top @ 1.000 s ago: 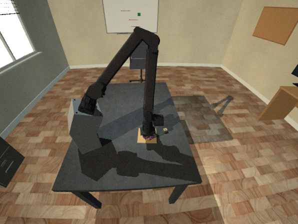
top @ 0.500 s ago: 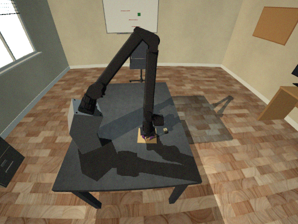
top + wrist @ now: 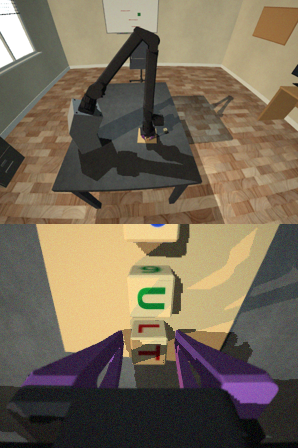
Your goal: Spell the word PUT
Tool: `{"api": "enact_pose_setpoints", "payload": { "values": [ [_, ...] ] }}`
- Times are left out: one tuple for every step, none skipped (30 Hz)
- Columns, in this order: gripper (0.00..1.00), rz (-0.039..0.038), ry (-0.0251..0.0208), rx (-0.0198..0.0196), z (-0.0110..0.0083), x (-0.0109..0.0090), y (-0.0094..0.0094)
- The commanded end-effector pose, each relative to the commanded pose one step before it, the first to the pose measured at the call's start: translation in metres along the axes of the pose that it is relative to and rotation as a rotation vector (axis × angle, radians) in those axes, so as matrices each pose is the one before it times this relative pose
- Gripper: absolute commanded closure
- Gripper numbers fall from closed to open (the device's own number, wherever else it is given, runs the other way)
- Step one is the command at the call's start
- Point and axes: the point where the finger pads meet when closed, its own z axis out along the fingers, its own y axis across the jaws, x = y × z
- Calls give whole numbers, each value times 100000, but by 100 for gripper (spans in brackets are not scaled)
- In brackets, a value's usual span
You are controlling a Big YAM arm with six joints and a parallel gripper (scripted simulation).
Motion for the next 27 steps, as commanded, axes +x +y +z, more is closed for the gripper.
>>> {"api": "enact_pose_setpoints", "payload": {
  "values": [
    [55, 504, -489, -97, 592, -363, 29],
    [55, 11, 2, -21, -3, 2, 8],
    [55, 28, 4, -56, -7, 6, 20],
    [55, 52, 8, -105, -13, 11, 37],
    [55, 83, 13, -166, -20, 17, 59],
    [55, 119, 18, -237, -29, 25, 85],
    [55, 160, 23, -317, -39, 33, 113],
    [55, 204, 29, -404, -50, 42, 144],
    [55, 251, 35, -496, -61, 51, 177],
    [55, -42, 63, 398, -345, 0, -183],
    [55, -196, 85, 889, -427, -4, -328],
    [55, -257, 104, 1138, -454, 6, -385],
    [55, 76, 83, -144, -106, 96, 120],
    [55, 26, 98, 67, -113, 112, -12],
    [55, 29, 108, 74, -124, 123, -14],
    [55, 31, 118, 80, -134, 134, -14],
    [55, 0, 0, 0, 0, 0, 0],
    [55, 0, 0, 0, 0, 0, 0],
    [55, -205, -141, -762, 272, 15, 149],
    [55, -410, 65, 812, -425, -32, -245],
    [55, -197, 30, 0, -211, 19, 78],
    [55, -70, 34, 33, -140, 35, -10],
    [55, 7, 8, 19, -139, 6, -8],
    [55, -64, -35, 3, -137, -30, -7],
    [55, -98, -56, -4, -137, -48, -8],
    [55, -77, -43, 1, -142, -37, -8],
    [55, -5, 1, 18, -152, 0, -8]
  ]
}}
